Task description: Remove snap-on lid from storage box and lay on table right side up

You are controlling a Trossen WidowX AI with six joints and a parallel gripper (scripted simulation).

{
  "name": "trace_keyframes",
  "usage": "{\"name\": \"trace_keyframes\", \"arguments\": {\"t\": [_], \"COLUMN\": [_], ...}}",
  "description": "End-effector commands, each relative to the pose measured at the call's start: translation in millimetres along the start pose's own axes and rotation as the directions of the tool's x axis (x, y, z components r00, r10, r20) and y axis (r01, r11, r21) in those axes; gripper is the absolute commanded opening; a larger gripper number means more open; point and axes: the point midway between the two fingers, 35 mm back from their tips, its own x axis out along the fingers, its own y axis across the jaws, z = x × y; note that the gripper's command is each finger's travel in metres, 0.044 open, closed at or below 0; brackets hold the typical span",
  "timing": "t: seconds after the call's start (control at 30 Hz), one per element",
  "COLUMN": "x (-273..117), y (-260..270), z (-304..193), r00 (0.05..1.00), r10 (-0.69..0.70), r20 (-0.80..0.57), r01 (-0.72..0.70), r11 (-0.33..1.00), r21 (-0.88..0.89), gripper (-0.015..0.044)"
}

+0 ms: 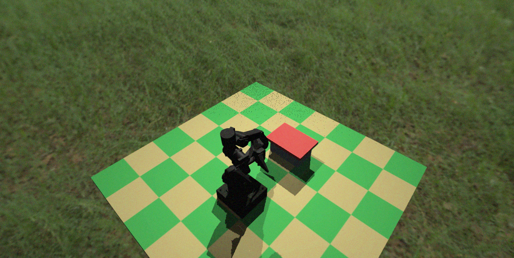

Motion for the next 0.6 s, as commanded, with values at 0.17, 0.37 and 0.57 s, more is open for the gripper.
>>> {"name": "trace_keyframes", "arguments": {"t": [0.17,0.37,0.57], "x": [6.0,13.9,22.6], "y": [-8.5,-21.3,-44.5], "z": [-1.3,0.1,6.1], "r00": [0.992,0.967,0.906], "r10": [-0.120,-0.248,-0.407], "r20": [0.026,0.062,0.117], "r01": [0.122,0.255,0.423], "r11": [0.989,0.952,0.857], "r21": [-0.080,-0.170,-0.294], "gripper": [0.0242,0.0235,0.0235]}}
